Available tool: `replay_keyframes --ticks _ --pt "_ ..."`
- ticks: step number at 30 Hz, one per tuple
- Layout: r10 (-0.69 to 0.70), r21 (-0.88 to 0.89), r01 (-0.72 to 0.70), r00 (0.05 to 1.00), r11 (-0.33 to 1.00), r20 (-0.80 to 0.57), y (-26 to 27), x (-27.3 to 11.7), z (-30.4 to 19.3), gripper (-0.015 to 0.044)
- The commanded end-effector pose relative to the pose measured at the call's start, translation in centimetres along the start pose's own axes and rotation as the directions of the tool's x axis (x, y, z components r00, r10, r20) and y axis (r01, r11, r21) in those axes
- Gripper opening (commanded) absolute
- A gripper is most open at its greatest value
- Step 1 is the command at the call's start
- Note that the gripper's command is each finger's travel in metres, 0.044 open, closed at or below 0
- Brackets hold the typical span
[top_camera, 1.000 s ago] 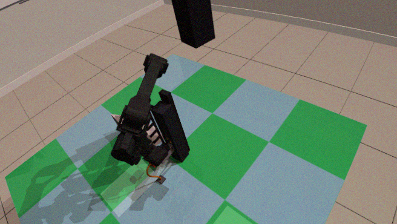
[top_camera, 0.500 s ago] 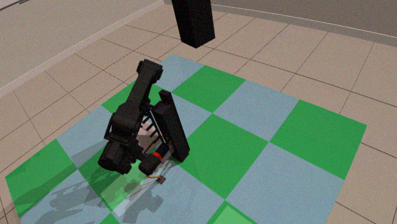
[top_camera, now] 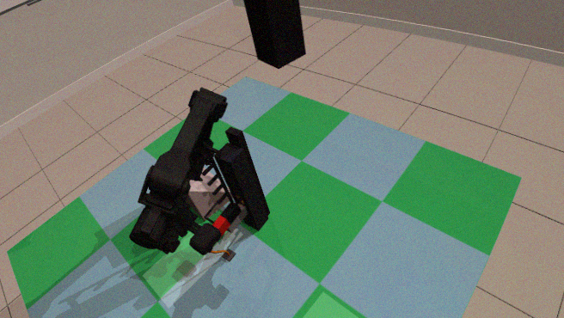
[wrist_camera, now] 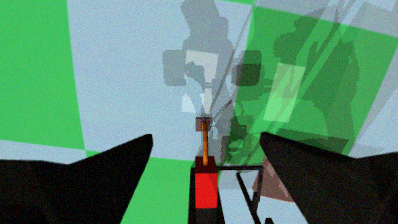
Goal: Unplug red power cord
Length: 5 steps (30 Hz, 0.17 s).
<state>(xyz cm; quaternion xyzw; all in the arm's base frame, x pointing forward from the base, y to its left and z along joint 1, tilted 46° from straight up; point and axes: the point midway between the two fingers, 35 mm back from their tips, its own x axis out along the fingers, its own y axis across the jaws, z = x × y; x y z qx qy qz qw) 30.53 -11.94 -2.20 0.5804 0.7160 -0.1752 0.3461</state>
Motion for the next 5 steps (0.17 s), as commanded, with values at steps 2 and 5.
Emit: replay_keyframes --ticks 2,5 --pt "-0.004 -0.004 0.004 1.0 1.0 0.001 -0.04 -0.05 0.04 0.044" --pt "-0.004 -0.004 0.004 1.0 1.0 0.001 -0.04 -0.05 0.04 0.044"
